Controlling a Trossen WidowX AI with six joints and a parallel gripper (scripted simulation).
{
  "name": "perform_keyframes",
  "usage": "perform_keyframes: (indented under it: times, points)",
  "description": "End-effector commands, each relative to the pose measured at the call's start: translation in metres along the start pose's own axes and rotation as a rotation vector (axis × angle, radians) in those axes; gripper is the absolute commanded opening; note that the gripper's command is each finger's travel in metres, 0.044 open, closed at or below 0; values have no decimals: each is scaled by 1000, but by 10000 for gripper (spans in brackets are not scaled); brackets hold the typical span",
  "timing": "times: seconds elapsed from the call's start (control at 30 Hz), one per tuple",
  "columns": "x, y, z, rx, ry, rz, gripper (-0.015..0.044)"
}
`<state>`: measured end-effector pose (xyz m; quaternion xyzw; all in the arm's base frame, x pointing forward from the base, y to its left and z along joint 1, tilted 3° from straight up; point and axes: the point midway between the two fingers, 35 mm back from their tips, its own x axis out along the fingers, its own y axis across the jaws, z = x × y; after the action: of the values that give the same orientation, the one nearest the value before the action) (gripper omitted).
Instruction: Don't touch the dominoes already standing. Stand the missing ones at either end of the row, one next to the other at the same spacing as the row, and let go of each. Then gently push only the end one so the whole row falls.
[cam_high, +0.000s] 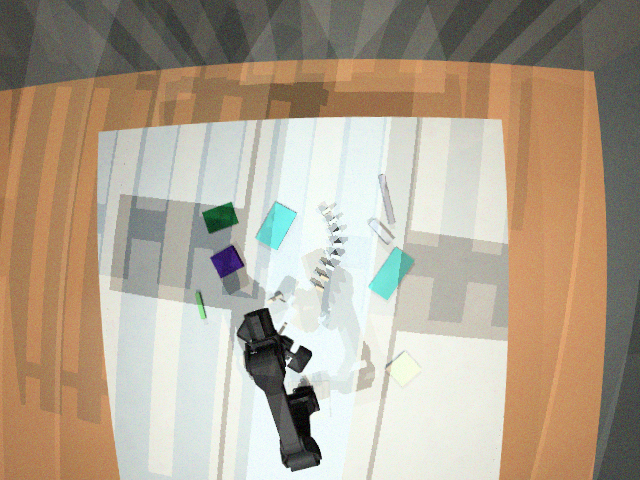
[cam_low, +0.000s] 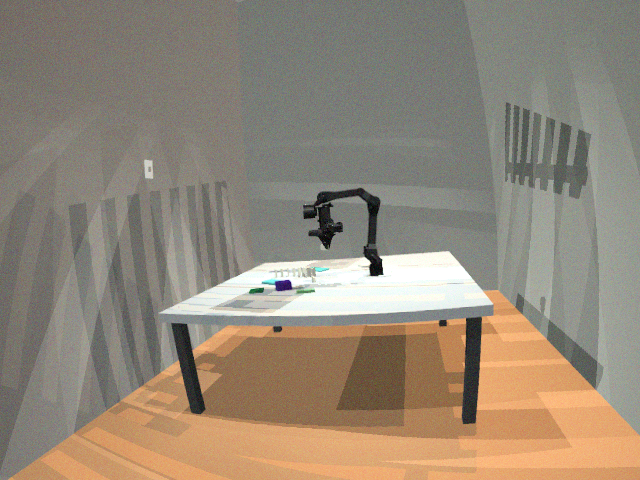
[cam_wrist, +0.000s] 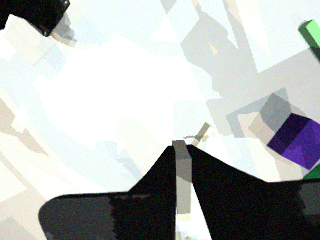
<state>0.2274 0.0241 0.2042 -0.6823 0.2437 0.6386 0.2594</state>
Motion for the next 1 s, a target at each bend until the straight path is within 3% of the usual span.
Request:
perform_keyframes:
  times: [0.0,0.23,0.7,0.97]
  points:
    - [-2,18,-33,413,2,4,26]
    - [-3,80,-93,1349,10,6,26]
    - [-5,181,-134,2432,24,-6,26]
    - [-5,190,-136,2526,25,-8,26]
